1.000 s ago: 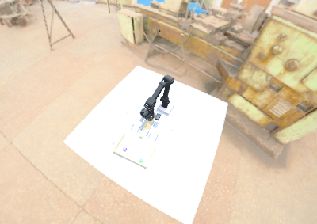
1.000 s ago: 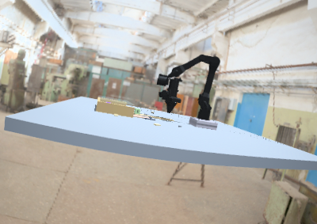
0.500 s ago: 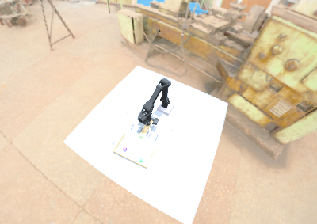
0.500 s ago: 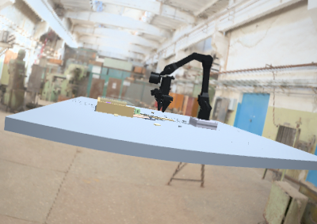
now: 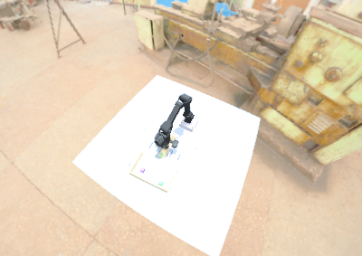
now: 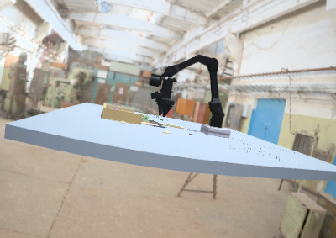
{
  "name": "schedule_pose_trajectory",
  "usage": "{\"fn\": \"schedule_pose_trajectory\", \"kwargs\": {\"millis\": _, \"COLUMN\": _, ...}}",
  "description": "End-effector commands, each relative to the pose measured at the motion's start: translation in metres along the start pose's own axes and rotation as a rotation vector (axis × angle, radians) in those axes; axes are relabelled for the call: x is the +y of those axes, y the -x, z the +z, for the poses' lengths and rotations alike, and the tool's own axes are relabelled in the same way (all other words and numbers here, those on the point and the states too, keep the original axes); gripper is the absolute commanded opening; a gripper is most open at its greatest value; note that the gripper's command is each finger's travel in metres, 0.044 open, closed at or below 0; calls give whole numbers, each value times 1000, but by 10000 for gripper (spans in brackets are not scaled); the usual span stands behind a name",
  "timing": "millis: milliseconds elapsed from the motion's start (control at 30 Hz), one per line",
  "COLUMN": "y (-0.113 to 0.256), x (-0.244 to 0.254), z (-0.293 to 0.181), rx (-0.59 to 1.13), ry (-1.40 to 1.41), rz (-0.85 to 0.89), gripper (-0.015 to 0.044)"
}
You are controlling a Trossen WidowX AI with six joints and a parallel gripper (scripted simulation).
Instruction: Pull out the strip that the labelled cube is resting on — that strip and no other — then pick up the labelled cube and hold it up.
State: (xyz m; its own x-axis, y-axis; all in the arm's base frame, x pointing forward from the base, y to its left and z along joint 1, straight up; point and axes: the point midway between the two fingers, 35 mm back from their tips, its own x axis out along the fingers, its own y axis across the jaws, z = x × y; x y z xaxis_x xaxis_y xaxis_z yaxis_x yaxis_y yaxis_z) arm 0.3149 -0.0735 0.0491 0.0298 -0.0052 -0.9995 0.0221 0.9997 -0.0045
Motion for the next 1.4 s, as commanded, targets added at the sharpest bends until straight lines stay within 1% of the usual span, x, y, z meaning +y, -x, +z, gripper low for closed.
{"fn": "schedule_pose_trajectory", "kwargs": {"millis": 0, "y": 4, "x": -1, "z": 15, "rx": -10, "ry": -3, "rz": -4, "gripper": 440}}
{"fn": "schedule_pose_trajectory", "kwargs": {"millis": 733, "y": 21, "x": -7, "z": 87, "rx": -17, "ry": -3, "rz": -4, "gripper": 440}}
{"fn": "schedule_pose_trajectory", "kwargs": {"millis": 967, "y": 13, "x": -7, "z": 87, "rx": -17, "ry": -3, "rz": -4, "gripper": 256}}
{"fn": "schedule_pose_trajectory", "kwargs": {"millis": 1367, "y": -7, "x": -7, "z": 88, "rx": -17, "ry": -3, "rz": -4, "gripper": 250}}
